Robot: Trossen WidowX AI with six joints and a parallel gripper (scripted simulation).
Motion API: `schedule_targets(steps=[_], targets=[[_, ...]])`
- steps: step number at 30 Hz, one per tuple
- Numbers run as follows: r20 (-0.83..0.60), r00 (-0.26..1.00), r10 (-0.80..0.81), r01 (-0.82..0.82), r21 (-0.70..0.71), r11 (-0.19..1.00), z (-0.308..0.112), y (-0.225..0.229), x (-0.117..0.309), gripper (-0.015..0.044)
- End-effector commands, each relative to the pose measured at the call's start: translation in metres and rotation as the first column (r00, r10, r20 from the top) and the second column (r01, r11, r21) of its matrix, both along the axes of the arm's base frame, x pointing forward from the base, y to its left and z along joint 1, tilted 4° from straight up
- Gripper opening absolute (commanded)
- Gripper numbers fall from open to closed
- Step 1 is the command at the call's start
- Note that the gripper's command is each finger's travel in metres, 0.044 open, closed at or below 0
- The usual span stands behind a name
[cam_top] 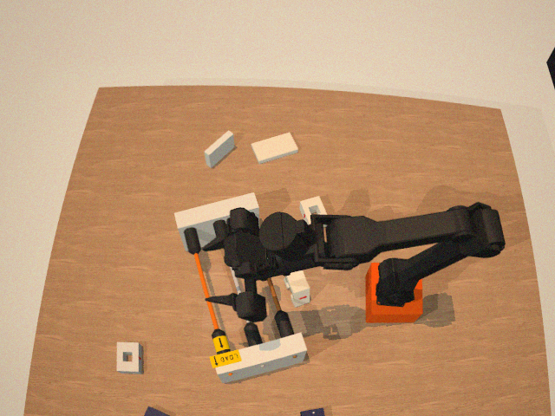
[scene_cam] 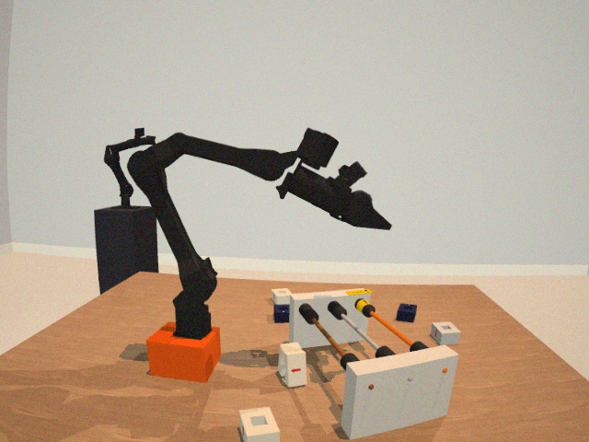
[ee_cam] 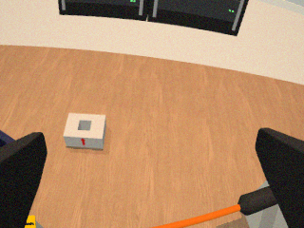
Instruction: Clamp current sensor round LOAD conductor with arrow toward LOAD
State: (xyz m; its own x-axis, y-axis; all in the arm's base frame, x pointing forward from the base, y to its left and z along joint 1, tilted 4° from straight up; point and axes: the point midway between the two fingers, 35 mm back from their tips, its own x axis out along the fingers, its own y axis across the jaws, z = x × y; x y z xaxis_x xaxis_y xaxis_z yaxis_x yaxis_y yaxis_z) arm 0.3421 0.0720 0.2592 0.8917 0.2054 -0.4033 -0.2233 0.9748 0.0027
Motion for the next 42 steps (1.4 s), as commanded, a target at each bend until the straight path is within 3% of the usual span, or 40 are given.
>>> schedule_targets(steps=[1, 4, 7, 30, 36, 42], targets=[[-0.332, 0.929, 0.162, -0.190, -0.054, 0.980, -0.044, 0.055, -0.011, 0.0440], [-0.532, 0.816, 0.225, -0.311, -0.076, 0.947, -0.069, 0.085, -0.032, 0.0440], [-0.627, 0.741, 0.242, -0.373, -0.083, 0.924, -0.080, 0.099, -0.045, 0.0440], [-0.632, 0.738, 0.238, -0.373, -0.087, 0.924, -0.082, 0.096, -0.046, 0.0440], [-0.736, 0.666, 0.123, -0.358, -0.170, 0.918, -0.123, 0.010, -0.058, 0.0440], [-0.844, 0.534, 0.053, -0.367, -0.175, 0.914, -0.163, -0.069, -0.104, 0.0440]])
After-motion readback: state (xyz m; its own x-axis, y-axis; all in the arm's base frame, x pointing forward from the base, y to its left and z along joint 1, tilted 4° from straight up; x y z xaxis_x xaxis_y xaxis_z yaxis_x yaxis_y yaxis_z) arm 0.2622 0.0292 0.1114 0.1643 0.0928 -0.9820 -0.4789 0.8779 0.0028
